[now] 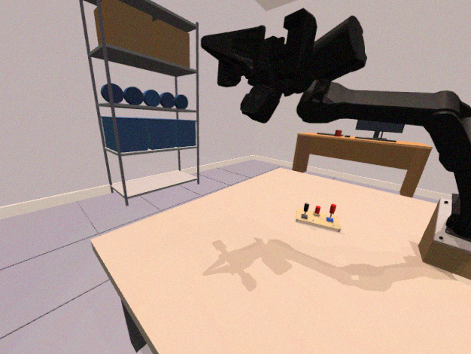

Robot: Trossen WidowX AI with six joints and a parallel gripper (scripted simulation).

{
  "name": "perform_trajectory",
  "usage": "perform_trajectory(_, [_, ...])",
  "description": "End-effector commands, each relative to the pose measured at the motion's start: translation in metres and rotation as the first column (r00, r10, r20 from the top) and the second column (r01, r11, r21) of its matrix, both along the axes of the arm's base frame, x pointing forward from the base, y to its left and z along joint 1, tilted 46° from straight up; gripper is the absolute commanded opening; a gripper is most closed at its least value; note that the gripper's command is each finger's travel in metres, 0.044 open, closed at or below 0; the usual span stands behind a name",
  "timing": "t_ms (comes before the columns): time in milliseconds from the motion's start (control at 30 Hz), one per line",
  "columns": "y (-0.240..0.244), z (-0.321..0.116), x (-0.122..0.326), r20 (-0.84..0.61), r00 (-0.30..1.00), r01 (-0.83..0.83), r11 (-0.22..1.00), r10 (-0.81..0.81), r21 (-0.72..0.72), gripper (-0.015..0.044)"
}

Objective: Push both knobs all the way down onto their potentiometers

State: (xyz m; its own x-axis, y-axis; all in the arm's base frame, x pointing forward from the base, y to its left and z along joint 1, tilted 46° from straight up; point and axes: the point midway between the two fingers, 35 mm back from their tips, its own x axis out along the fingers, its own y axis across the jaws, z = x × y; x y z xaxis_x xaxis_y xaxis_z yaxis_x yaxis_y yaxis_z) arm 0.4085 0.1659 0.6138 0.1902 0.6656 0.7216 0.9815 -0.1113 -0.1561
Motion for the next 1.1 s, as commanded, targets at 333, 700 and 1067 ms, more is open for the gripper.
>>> perform_trajectory(333, [-0.011, -0.061, 0.072, -0.453, 0.888, -0.077, 0.997, 0.075, 0.016, 0.0])
perform_trajectory(700, [-0.025, -0.117, 0.113, -0.73, 0.671, -0.094, 0.992, 0.129, 0.089, 0.0])
perform_trajectory(1067, [-0.042, -0.181, 0.142, -0.907, 0.373, -0.058, 0.981, 0.196, 0.188, 0.0])
